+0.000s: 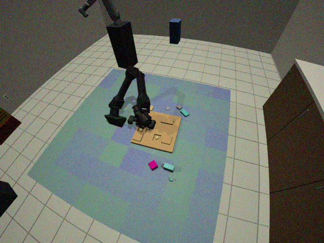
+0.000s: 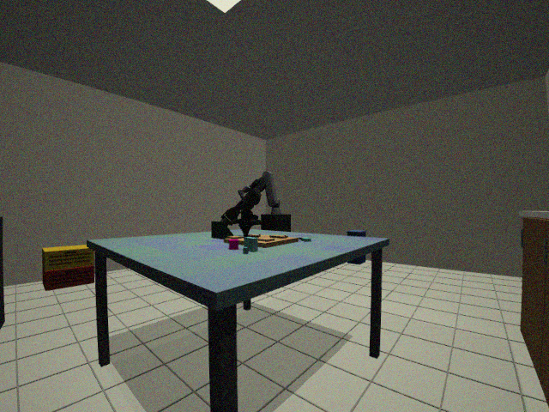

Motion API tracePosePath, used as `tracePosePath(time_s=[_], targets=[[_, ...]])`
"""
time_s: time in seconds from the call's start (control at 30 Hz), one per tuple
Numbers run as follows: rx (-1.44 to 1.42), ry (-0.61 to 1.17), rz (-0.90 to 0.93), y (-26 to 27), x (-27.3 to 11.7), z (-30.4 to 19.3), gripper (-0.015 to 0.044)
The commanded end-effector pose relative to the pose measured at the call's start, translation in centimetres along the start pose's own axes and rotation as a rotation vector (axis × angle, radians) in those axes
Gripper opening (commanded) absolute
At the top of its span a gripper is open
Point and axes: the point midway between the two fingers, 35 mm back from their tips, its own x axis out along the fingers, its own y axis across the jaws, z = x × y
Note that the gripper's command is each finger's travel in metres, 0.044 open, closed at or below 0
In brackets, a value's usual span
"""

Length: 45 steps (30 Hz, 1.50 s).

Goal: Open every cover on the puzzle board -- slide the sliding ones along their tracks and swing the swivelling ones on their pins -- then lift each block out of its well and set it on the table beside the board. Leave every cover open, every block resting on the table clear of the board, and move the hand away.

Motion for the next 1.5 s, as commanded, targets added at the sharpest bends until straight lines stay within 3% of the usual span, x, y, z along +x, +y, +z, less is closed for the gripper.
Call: tracePosePath(time_s=[0.0,1.47], targets=[[-0.002,0.002,0.003,0.6,0.0,0.4,0.0000],[-0.001,0.004,0.004,2.7,-1.4,3.0,0.0000]])
